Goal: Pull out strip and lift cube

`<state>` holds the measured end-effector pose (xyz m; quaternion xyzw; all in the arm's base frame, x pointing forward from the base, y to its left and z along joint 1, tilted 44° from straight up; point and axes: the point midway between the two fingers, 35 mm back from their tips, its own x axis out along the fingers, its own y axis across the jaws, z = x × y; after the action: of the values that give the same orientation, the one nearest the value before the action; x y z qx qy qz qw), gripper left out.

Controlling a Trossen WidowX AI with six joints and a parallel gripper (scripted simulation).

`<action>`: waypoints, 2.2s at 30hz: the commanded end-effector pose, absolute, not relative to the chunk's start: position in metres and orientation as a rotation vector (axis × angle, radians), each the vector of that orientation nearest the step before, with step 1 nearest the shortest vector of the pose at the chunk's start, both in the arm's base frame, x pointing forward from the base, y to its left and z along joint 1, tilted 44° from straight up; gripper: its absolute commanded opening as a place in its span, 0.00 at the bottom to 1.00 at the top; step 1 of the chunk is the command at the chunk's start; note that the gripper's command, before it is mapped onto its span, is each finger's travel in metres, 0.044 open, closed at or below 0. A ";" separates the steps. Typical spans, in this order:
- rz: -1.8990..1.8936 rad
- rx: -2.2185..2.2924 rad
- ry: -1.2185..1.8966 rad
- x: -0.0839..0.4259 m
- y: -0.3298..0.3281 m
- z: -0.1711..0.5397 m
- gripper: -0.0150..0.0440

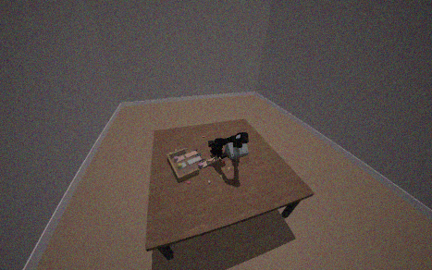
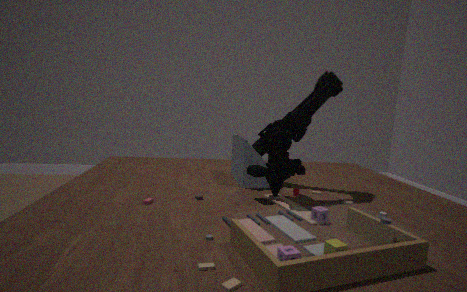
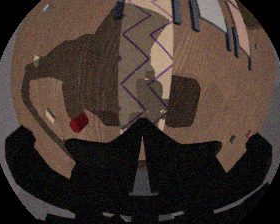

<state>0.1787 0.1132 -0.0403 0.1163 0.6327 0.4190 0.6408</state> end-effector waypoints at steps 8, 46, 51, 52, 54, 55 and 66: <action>0.957 0.259 1.470 0.170 0.113 -0.043 0.25; 1.022 0.189 1.417 0.246 0.110 0.003 1.00; 1.022 0.188 1.416 0.261 0.116 0.007 1.00; 1.022 0.188 1.416 0.264 0.118 0.008 1.00; 1.022 0.188 1.415 0.270 0.120 0.010 1.00; 1.022 0.188 1.415 0.273 0.121 0.010 1.00; 1.023 0.188 1.413 0.306 0.133 0.019 1.00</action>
<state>0.2956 0.1289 0.0153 0.0796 0.6211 0.4483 0.6379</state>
